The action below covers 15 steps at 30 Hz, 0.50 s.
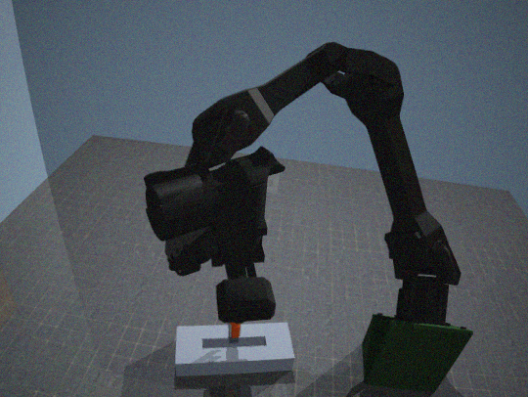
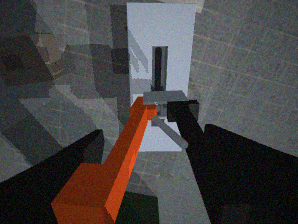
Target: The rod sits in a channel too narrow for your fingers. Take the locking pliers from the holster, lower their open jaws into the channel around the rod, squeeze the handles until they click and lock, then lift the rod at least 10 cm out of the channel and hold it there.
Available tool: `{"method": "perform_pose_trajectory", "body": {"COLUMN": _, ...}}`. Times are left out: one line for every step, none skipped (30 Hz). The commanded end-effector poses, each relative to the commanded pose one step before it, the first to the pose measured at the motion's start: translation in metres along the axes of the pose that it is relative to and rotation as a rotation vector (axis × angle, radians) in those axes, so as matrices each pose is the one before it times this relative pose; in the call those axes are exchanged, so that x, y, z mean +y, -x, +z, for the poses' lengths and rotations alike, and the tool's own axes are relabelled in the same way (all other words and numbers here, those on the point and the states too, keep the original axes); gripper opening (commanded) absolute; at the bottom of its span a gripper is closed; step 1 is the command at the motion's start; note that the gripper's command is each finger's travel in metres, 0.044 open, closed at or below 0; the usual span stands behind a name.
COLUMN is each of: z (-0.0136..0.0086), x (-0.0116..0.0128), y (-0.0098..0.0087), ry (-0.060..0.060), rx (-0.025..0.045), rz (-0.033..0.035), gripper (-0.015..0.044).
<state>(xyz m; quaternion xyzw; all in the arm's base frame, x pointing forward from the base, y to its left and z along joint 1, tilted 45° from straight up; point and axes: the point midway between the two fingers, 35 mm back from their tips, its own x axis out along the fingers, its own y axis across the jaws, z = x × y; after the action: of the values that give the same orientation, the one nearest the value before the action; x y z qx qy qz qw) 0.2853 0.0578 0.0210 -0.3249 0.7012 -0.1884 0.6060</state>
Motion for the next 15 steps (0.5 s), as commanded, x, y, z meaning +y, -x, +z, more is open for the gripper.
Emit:
{"method": "perform_pose_trajectory", "body": {"z": -0.0005, "x": -0.00324, "y": 0.00064, "ry": -0.0224, "rx": -0.00726, "rz": 0.00125, "gripper": 0.0318}}
{"method": "perform_pose_trajectory", "body": {"z": -0.0002, "x": -0.00067, "y": -0.0002, "ry": -0.0032, "rx": 0.00009, "rz": 0.00044, "gripper": 0.0318}}
{"method": "perform_pose_trajectory", "body": {"z": -0.0002, "x": -0.00072, "y": -0.00019, "ry": -0.0032, "rx": 0.00009, "rz": 0.00042, "gripper": 0.0318}}
{"method": "perform_pose_trajectory", "body": {"z": -0.00016, "x": -0.00067, "y": -0.00015, "ry": -0.0027, "rx": 0.00008, "rz": 0.00035, "gripper": 0.0318}}
{"method": "perform_pose_trajectory", "body": {"z": -0.00015, "x": -0.00069, "y": -0.00012, "ry": -0.0026, "rx": 0.00007, "rz": 0.00034, "gripper": 0.0318}}
{"method": "perform_pose_trajectory", "body": {"z": -0.00013, "x": -0.00073, "y": -0.00008, "ry": -0.0026, "rx": 0.00008, "rz": 0.00034, "gripper": 0.0318}}
{"method": "perform_pose_trajectory", "body": {"z": -0.00008, "x": -0.00073, "y": -0.00001, "ry": -0.0026, "rx": 0.00007, "rz": 0.00034, "gripper": 0.0318}}
{"method": "perform_pose_trajectory", "body": {"z": 0.00001, "x": -0.00051, "y": 0.00009, "ry": -0.002, "rx": 0.00005, "rz": 0.00026, "gripper": 0.0318}}
{"method": "perform_pose_trajectory", "body": {"z": 0.00007, "x": -0.00012, "y": 0.00012, "ry": -0.0007, "rx": 0.00002, "rz": 0.0001, "gripper": 0.0318}}
{"method": "perform_pose_trajectory", "body": {"z": 0.0001, "x": 0.00002, "y": 0.00014, "ry": -0.0004, "rx": 0.0, "rz": 0.00006, "gripper": 0.0318}}
{"method": "perform_pose_trajectory", "body": {"z": 0.00015, "x": 0.00013, "y": 0.00018, "ry": -0.0003, "rx": 0.0, "rz": 0.00005, "gripper": 0.0318}}
{"method": "perform_pose_trajectory", "body": {"z": 0.00018, "x": 0.00022, "y": 0.0002, "ry": -0.0002, "rx": -0.00001, "rz": 0.00004, "gripper": 0.0318}}
{"method": "perform_pose_trajectory", "body": {"z": 0.00017, "x": 0.00027, "y": 0.00018, "ry": -0.0001, "rx": -0.00001, "rz": 0.00003, "gripper": 0.0318}}
{"method": "perform_pose_trajectory", "body": {"z": 0.00016, "x": 0.00029, "y": 0.00015, "ry": 0.0, "rx": -0.00001, "rz": 0.00003, "gripper": 0.0318}}
{"method": "perform_pose_trajectory", "body": {"z": 0.00015, "x": 0.0003, "y": 0.00013, "ry": 0.0, "rx": -0.00001, "rz": 0.00002, "gripper": 0.0318}}
